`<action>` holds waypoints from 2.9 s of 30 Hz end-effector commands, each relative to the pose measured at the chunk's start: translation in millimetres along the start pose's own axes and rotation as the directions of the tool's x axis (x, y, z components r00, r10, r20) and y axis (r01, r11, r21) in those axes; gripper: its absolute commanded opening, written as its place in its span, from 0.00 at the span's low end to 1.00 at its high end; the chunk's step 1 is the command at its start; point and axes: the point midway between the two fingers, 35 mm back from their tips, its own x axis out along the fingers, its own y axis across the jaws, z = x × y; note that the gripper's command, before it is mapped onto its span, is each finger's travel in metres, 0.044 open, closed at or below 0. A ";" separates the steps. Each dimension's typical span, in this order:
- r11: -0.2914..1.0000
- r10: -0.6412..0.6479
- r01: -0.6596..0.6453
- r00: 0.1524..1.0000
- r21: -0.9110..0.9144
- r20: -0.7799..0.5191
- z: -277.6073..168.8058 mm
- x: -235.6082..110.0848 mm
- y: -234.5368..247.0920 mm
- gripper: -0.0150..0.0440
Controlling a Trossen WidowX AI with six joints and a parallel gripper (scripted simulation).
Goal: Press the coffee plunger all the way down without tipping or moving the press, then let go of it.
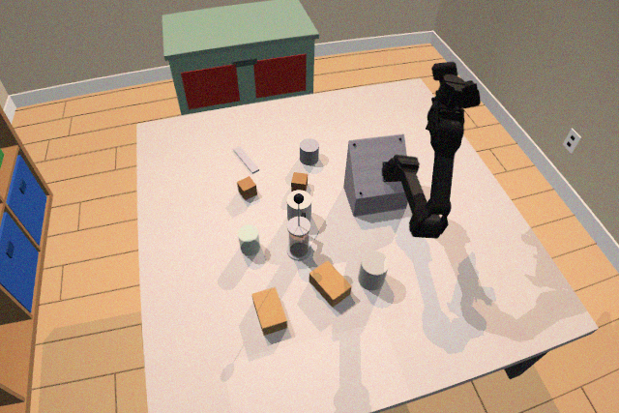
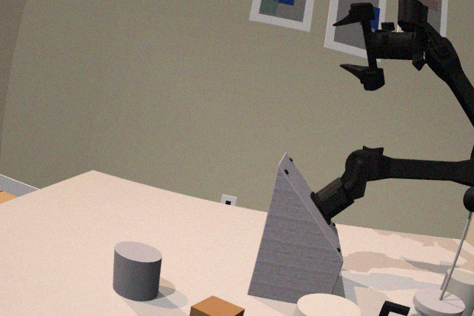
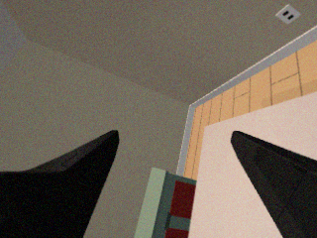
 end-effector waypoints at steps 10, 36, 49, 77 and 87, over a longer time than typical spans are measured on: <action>0.669 0.403 -0.701 0.621 -0.247 -0.672 -165.5 -66.3 91.0 1.00; -0.405 -0.366 -0.434 -0.730 0.805 -0.578 -281.9 -341.3 -37.4 1.00; -0.404 -0.358 -0.449 -0.724 0.797 -0.590 -307.0 -335.2 -88.8 1.00; -0.404 -0.356 -0.448 -0.726 0.797 -0.588 -330.4 -363.7 -103.2 1.00; -0.404 -0.356 -0.448 -0.726 0.797 -0.588 -330.4 -363.8 -103.3 0.60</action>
